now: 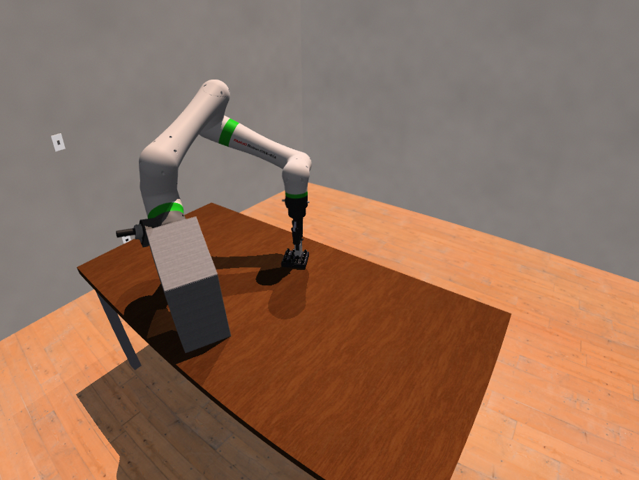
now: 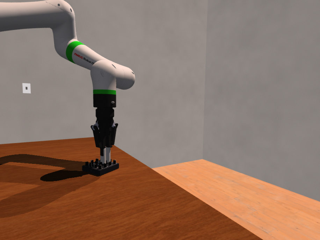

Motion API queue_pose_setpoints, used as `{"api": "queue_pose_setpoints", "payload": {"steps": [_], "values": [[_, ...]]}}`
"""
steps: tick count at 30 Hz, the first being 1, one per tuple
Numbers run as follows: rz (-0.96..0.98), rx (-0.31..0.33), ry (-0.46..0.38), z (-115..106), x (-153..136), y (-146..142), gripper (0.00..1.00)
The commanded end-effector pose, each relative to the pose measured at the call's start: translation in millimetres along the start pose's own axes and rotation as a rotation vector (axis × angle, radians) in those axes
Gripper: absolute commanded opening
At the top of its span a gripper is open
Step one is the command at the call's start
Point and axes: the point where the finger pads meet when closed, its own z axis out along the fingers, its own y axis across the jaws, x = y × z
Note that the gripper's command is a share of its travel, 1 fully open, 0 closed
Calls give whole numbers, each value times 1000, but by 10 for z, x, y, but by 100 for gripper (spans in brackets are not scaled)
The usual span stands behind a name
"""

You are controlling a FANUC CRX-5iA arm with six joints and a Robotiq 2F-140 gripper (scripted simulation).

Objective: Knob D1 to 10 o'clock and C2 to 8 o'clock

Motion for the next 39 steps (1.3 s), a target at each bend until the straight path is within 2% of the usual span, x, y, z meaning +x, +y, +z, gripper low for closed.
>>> {"api": "queue_pose_setpoints", "payload": {"steps": [1,15,16,39], "values": [[0,0,0,-2,2,0,12],[0,0,0,-2,2,0,12],[0,0,0,-2,2,0,5],[0,0,0,-2,2,0,5]]}}
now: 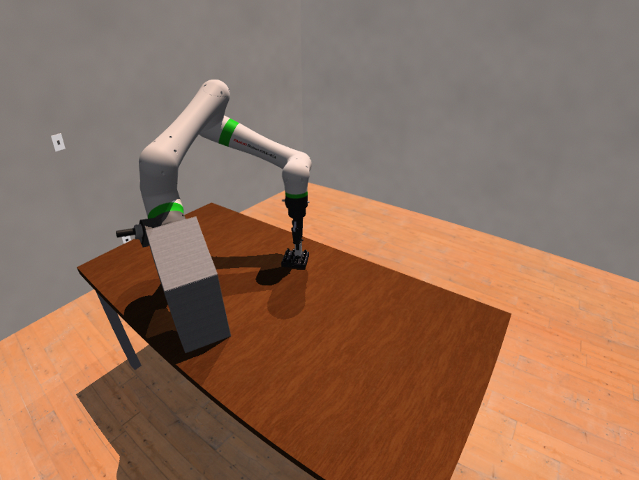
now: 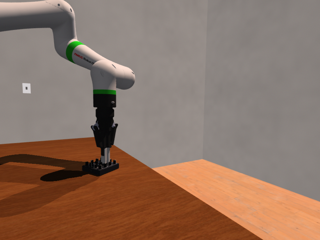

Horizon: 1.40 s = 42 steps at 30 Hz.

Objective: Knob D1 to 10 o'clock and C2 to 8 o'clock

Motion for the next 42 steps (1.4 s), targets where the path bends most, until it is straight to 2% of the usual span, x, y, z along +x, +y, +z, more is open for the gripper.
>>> {"api": "queue_pose_setpoints", "payload": {"steps": [1,26,42], "values": [[0,0,0,-2,2,0,5],[-42,0,0,-2,2,0,5],[-225,0,0,-2,2,0,5]]}}
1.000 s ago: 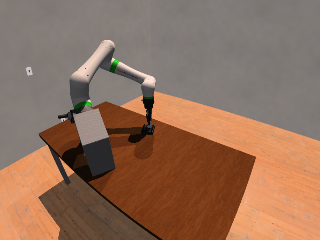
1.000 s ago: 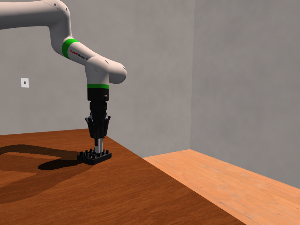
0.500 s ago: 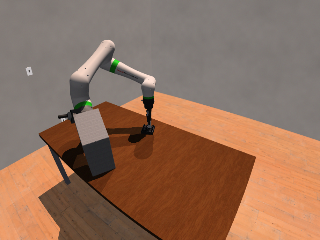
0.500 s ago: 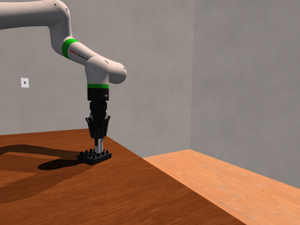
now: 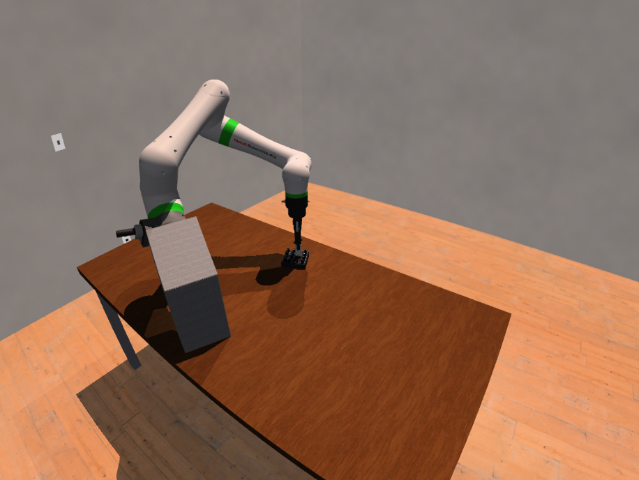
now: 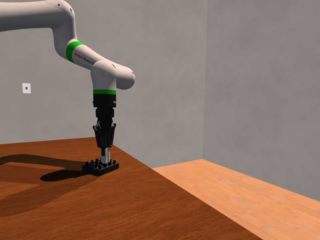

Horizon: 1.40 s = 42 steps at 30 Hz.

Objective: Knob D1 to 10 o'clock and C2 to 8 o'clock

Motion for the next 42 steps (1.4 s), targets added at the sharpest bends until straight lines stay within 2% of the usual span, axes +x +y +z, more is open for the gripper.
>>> {"api": "queue_pose_setpoints", "payload": {"steps": [1,18,42], "values": [[-22,1,1,-2,2,0,5],[-349,1,1,-2,2,0,5],[-929,1,1,-2,2,0,5]]}}
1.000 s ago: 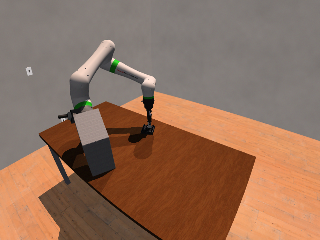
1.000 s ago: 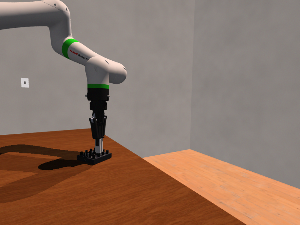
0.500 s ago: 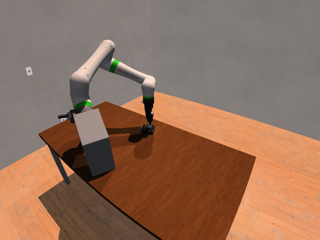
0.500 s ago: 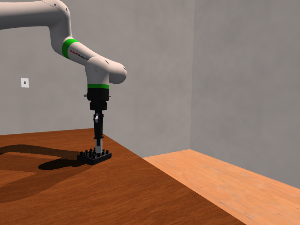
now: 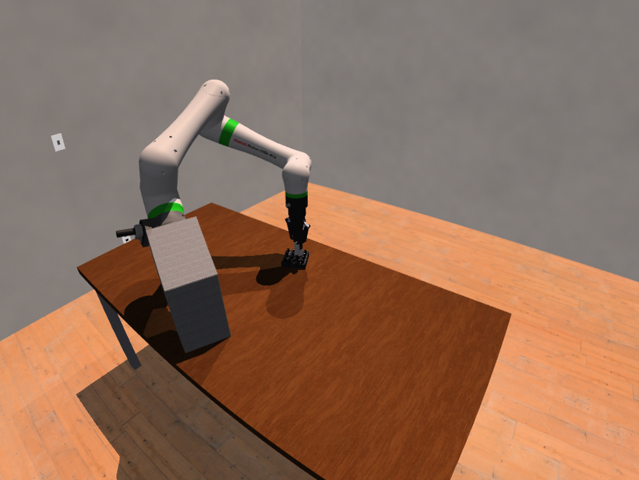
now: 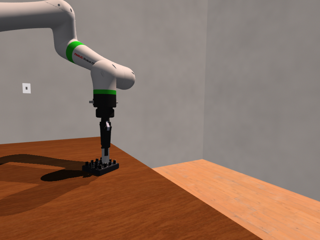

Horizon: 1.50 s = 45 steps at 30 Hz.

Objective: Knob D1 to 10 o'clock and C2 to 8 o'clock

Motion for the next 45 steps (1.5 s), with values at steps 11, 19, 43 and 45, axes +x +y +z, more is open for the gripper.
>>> {"api": "queue_pose_setpoints", "payload": {"steps": [11,19,43,45], "values": [[-278,1,3,-2,1,1,5],[-423,1,3,-2,1,1,5],[-593,1,3,-2,1,1,5],[-595,1,3,-2,1,1,5]]}}
